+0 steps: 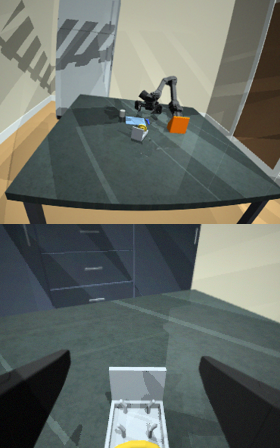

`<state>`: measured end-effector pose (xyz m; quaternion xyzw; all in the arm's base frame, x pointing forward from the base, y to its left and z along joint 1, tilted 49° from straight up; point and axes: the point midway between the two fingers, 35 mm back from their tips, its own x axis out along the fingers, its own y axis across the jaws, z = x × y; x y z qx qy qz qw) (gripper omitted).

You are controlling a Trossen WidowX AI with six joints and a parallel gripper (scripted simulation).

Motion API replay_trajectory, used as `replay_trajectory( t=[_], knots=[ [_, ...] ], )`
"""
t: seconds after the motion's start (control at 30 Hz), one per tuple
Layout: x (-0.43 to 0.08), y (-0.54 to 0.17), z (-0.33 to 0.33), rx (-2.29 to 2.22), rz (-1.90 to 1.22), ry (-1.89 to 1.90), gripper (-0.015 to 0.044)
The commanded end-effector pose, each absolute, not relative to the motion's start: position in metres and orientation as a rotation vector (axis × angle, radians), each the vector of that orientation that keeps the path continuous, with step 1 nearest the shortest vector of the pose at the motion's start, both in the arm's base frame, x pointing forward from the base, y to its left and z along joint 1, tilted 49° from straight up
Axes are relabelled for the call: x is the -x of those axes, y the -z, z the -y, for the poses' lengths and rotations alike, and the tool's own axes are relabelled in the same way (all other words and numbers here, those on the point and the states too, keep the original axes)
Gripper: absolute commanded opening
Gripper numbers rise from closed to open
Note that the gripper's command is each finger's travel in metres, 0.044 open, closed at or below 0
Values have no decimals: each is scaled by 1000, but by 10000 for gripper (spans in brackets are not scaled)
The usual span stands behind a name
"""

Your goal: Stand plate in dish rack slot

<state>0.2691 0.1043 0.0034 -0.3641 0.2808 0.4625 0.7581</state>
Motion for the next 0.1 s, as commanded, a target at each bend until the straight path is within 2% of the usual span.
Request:
replay_trajectory(
  t=[0.0, 0.07],
  knots=[
    [-271, -4, -108, 746, -714, -972, 400],
    [-269, -3, -109, 720, -778, -951, 400]
  ],
)
